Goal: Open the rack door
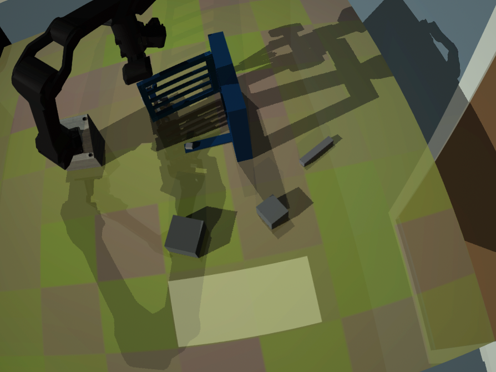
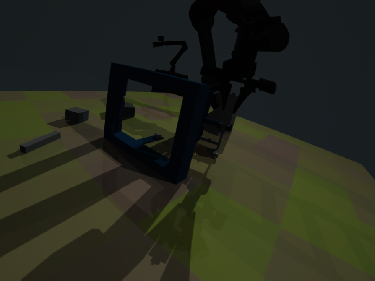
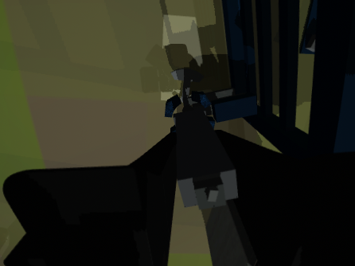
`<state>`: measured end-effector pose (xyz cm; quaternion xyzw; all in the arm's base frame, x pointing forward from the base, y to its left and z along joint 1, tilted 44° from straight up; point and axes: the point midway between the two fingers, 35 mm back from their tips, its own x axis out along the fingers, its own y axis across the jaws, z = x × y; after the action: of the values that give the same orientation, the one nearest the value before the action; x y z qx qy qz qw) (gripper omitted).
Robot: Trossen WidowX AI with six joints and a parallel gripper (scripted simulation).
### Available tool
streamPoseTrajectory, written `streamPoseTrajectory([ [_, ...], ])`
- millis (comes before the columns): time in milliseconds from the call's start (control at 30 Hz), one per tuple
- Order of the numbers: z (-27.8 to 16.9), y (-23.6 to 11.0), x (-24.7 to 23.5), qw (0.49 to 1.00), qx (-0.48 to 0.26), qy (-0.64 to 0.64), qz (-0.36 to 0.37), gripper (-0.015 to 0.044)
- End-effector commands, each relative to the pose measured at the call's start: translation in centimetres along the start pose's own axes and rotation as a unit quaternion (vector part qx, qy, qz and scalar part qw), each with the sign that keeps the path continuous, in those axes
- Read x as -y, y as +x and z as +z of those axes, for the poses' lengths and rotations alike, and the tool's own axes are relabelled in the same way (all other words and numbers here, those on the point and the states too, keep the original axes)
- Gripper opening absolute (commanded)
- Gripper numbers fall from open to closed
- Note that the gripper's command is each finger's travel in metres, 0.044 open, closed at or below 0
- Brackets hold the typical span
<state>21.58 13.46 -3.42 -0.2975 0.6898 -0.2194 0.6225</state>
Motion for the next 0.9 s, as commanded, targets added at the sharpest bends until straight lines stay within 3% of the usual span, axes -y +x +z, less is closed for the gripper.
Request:
streamPoseTrajectory([
  [0, 0.3, 0.0, -1.1, 0.999, -0.001, 0.041, 0.001, 0.0010],
  [367, 1.0, 0.0, -3.7, 0.993, -0.001, 0.121, 0.002, 0.0010],
  [800, 1.0, 0.0, -3.7, 0.992, -0.001, 0.122, 0.002, 0.0010],
  [867, 1.0, 0.0, -3.7, 0.992, -0.001, 0.122, 0.002, 0.0062],
])
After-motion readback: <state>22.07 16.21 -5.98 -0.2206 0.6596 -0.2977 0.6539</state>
